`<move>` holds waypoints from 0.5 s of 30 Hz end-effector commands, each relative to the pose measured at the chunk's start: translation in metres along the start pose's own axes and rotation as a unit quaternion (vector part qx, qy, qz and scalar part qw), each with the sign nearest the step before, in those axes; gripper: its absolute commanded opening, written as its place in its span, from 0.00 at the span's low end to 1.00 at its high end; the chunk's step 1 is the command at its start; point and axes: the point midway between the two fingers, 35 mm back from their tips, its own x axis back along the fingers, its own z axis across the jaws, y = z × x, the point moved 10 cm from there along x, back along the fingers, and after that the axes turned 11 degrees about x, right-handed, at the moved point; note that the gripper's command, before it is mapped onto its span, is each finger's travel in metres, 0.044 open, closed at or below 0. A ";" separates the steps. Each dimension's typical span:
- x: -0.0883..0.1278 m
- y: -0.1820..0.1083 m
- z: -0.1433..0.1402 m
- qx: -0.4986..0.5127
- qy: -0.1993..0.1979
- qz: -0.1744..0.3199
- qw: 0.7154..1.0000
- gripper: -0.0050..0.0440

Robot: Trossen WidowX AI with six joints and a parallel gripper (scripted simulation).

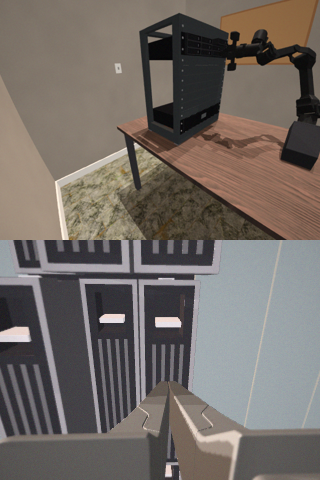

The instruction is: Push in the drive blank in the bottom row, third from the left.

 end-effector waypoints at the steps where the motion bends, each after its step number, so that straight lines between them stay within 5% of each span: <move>1: -0.006 0.004 0.006 -0.009 0.009 -0.003 1.000 0.00; 15: -0.008 0.004 0.006 -0.009 0.009 -0.003 1.000 0.00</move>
